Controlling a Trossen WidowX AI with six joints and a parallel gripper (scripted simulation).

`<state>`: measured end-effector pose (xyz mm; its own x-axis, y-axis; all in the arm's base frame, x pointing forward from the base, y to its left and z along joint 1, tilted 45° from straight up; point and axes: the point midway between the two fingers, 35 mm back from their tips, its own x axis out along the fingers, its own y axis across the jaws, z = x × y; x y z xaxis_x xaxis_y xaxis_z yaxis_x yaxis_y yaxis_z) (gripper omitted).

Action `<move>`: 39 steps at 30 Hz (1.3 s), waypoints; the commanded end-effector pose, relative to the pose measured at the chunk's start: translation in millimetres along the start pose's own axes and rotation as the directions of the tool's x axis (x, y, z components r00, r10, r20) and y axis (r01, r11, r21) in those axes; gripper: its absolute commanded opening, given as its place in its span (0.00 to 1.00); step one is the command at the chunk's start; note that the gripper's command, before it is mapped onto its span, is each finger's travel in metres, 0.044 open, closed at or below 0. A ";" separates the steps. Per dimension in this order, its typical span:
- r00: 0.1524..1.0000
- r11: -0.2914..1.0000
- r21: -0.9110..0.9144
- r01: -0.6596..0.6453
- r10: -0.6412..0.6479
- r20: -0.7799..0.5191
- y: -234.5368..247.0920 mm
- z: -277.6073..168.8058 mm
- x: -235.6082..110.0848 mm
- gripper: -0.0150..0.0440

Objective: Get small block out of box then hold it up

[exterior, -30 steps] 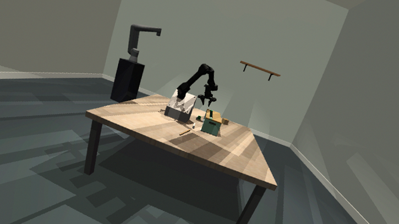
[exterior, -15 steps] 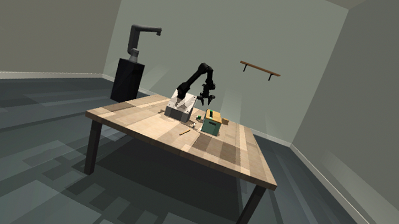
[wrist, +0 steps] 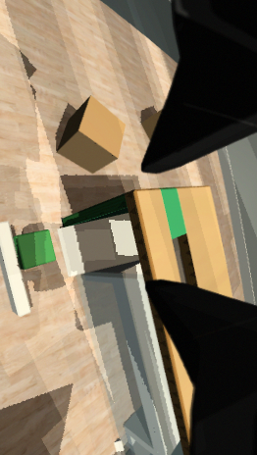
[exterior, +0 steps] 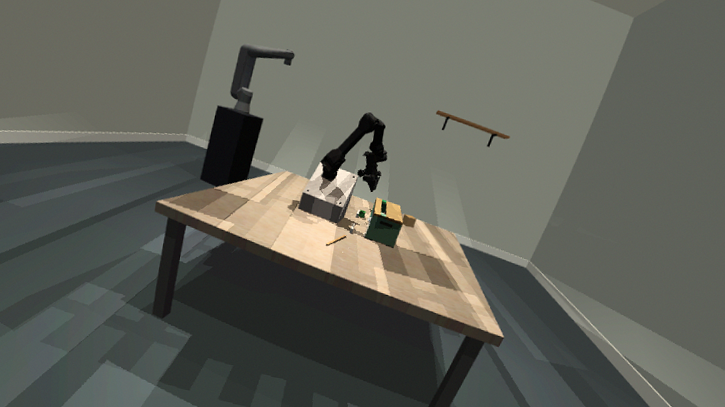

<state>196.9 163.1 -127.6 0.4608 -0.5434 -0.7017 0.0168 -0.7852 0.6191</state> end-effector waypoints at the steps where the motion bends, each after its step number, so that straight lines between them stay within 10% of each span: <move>1: 0.999 0.980 -0.199 -0.019 0.014 -0.030 -0.4 2.7 0.3 0.74; 9: 0.999 0.980 -0.199 -0.019 0.013 -0.030 -0.6 3.5 3.0 0.74; 16: 0.999 0.980 -0.199 -0.023 0.017 -0.032 7.5 38.7 85.2 0.74; 39: 0.999 0.980 -0.200 -0.021 0.015 -0.031 9.7 47.2 111.5 0.74</move>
<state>206.1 85.6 -213.1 0.4863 -0.5423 -0.6851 0.1799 -0.7051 0.6859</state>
